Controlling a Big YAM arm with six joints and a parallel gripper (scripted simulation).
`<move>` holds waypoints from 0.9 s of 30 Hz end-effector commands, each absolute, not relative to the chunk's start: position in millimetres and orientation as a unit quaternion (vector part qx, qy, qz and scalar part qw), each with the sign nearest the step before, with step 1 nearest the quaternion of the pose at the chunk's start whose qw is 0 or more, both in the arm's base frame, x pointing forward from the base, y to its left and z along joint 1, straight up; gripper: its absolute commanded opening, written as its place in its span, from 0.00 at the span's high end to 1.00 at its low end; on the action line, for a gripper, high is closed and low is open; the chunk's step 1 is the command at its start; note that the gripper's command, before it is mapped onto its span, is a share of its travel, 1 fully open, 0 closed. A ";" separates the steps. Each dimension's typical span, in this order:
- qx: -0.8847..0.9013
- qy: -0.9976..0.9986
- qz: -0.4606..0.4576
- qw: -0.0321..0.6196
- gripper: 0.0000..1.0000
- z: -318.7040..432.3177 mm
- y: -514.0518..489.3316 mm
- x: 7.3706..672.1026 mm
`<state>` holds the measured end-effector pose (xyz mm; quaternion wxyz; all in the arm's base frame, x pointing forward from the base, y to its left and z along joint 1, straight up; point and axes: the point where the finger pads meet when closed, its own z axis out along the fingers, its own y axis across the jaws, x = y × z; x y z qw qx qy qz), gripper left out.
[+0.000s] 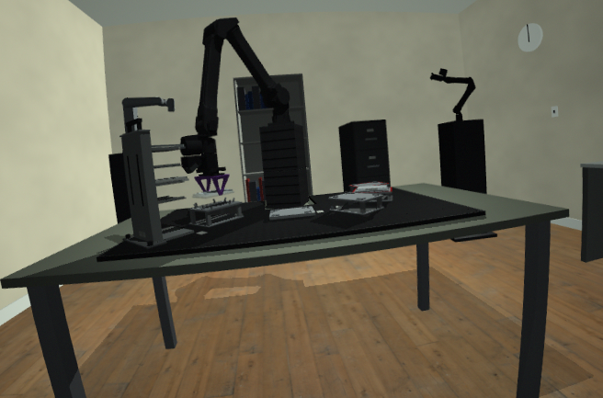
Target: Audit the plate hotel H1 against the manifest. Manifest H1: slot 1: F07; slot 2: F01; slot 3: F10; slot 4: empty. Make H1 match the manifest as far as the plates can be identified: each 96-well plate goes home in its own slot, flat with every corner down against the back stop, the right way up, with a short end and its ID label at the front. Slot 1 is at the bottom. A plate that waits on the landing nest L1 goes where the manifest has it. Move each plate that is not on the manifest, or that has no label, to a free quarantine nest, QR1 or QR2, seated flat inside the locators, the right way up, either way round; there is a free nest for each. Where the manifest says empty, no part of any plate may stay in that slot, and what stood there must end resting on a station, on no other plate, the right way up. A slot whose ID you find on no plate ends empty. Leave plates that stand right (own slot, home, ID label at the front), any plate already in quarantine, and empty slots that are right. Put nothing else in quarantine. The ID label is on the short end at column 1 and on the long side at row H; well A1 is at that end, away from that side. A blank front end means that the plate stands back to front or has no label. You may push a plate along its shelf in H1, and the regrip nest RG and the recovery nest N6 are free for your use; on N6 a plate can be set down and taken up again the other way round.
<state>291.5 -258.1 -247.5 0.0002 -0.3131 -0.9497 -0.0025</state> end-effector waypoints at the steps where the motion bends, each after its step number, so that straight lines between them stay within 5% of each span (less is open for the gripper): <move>1: -0.306 -0.952 0.002 -0.010 0.14 -251.2 -264.0 298.5; 27: -0.307 -0.952 0.003 -0.012 0.14 -267.1 -266.4 300.5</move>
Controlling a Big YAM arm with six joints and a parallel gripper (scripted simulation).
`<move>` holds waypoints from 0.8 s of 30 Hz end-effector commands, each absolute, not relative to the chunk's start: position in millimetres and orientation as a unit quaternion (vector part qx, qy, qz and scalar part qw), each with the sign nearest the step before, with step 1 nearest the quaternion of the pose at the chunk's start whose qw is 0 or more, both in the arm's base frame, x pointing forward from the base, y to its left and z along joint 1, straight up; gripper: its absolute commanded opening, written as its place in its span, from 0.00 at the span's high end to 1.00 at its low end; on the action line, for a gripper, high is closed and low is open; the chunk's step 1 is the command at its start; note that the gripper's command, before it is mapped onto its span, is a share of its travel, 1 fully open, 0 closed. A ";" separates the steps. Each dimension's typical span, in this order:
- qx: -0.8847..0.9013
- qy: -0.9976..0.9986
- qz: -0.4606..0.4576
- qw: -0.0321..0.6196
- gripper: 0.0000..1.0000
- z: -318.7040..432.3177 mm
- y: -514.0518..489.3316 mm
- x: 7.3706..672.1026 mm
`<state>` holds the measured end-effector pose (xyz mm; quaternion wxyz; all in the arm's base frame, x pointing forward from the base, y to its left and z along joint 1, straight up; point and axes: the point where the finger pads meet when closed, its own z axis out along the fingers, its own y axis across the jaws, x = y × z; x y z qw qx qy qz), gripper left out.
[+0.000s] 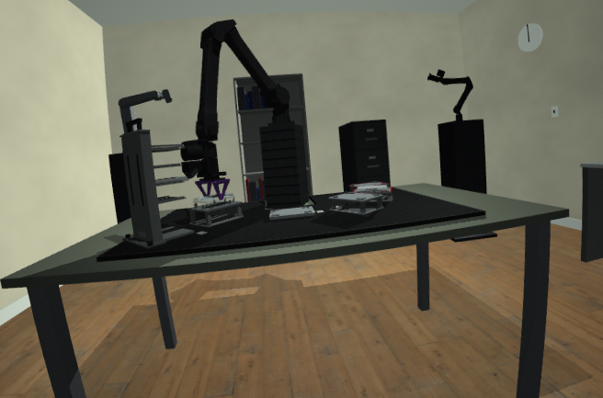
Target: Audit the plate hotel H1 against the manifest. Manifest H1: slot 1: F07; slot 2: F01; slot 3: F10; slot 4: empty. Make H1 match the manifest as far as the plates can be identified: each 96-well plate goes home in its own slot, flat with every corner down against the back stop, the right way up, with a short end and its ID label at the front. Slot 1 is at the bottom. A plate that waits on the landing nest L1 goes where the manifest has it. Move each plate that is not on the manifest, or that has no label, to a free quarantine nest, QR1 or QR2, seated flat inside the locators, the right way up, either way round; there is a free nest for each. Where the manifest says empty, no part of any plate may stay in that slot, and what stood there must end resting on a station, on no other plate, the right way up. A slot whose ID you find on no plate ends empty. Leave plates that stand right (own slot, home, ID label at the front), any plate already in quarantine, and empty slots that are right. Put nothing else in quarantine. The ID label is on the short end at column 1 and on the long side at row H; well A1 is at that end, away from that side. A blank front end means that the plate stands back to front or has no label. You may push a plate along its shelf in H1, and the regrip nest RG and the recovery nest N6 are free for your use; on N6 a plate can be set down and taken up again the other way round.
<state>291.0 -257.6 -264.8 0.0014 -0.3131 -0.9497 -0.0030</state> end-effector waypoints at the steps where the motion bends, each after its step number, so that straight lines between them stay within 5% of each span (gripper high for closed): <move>1: -0.307 -0.952 0.003 -0.012 0.14 -267.1 -266.4 300.5; 24: -0.307 -0.952 0.001 -0.008 0.14 -281.0 -263.2 296.7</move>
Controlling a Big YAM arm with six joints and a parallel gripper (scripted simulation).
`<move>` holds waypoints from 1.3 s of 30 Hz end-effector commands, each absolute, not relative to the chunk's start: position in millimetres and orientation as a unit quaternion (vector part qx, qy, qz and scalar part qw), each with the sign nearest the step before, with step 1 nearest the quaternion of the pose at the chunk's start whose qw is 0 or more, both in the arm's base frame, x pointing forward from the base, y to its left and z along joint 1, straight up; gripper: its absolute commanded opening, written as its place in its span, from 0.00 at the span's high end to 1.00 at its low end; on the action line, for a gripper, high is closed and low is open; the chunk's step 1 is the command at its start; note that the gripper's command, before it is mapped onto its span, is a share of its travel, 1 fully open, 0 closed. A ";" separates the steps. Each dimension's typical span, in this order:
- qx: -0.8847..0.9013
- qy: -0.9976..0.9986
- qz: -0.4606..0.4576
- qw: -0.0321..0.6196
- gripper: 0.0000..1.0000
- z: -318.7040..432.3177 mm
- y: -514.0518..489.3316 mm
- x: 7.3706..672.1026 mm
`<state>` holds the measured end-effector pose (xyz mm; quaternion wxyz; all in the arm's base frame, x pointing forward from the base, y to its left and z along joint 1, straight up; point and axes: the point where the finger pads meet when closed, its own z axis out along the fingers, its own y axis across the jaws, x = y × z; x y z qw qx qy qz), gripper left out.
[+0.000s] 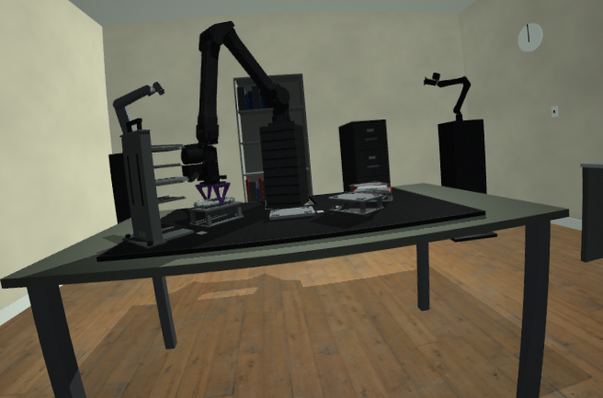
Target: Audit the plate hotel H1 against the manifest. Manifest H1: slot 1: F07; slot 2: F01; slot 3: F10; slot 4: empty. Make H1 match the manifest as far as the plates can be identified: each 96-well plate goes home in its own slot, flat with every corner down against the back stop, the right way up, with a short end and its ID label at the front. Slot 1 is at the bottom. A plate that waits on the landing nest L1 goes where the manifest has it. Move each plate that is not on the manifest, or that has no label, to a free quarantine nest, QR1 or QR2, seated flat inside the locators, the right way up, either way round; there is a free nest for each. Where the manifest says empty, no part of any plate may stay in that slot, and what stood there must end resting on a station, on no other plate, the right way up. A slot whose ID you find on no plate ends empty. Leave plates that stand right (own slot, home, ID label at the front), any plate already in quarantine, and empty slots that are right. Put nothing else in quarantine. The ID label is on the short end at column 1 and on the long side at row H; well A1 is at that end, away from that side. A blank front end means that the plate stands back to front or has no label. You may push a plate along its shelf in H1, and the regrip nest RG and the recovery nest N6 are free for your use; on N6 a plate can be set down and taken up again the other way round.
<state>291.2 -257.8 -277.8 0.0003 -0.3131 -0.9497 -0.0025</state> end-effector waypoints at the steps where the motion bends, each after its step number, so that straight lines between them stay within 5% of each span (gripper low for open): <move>1: -0.307 -0.952 0.002 -0.009 0.14 -281.6 -264.0 297.6; 12: -0.312 -0.950 0.002 -0.010 0.14 -278.7 -264.4 298.6; 13: -0.312 -0.950 0.002 -0.010 0.00 -278.7 -264.4 298.6; 39: -0.308 -0.951 0.002 -0.010 0.00 -231.8 -264.8 297.1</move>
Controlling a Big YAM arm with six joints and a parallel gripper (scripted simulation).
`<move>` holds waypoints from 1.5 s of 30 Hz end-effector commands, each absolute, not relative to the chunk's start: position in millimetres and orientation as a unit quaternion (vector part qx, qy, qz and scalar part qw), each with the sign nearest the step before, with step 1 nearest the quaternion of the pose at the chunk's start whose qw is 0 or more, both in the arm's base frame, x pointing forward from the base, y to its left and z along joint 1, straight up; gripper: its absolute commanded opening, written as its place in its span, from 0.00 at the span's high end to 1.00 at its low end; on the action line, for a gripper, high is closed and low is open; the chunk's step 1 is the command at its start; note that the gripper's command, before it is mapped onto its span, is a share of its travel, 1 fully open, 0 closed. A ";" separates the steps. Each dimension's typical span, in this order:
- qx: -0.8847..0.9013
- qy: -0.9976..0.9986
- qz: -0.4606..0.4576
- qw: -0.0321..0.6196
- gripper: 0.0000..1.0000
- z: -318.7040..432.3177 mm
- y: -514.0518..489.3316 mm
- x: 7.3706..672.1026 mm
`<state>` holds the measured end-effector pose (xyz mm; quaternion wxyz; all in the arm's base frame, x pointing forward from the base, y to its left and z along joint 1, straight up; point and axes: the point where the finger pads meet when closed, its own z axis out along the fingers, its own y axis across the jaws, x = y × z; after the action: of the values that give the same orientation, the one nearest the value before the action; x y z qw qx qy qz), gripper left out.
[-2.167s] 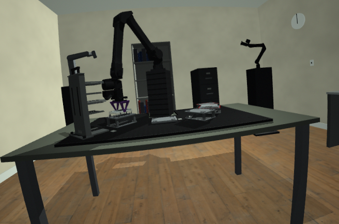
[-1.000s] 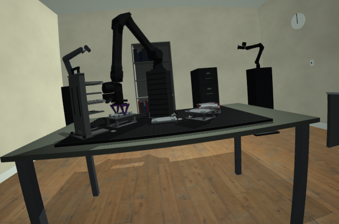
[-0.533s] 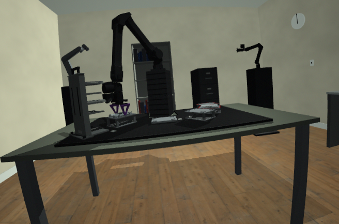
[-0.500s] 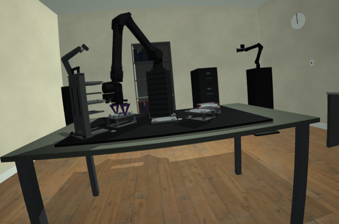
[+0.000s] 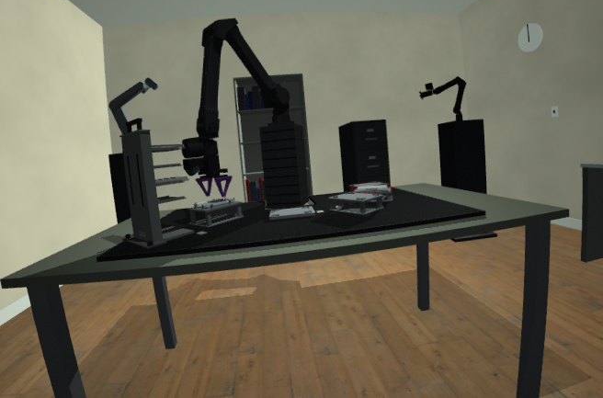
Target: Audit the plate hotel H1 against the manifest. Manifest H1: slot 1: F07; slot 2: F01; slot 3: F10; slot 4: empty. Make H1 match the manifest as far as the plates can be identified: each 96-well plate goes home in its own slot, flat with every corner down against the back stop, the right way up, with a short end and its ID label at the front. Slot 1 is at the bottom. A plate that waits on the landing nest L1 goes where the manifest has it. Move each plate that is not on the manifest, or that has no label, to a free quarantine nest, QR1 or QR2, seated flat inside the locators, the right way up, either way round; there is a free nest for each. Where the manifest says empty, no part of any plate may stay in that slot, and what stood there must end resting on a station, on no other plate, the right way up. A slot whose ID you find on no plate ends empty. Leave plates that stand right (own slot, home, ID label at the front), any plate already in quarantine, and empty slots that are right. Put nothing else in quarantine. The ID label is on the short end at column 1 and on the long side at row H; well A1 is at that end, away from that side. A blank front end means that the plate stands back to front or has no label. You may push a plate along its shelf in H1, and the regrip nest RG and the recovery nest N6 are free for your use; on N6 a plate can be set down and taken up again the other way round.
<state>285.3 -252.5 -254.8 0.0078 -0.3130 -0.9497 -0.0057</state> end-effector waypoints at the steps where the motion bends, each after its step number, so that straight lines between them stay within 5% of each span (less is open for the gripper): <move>1: -0.308 -0.951 0.002 -0.009 0.00 -228.7 -264.1 296.3; 45: -0.309 -0.951 0.002 -0.010 0.00 -125.8 -263.9 293.5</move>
<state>289.8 -256.5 -144.3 0.0021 -0.3130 -0.9498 -0.0033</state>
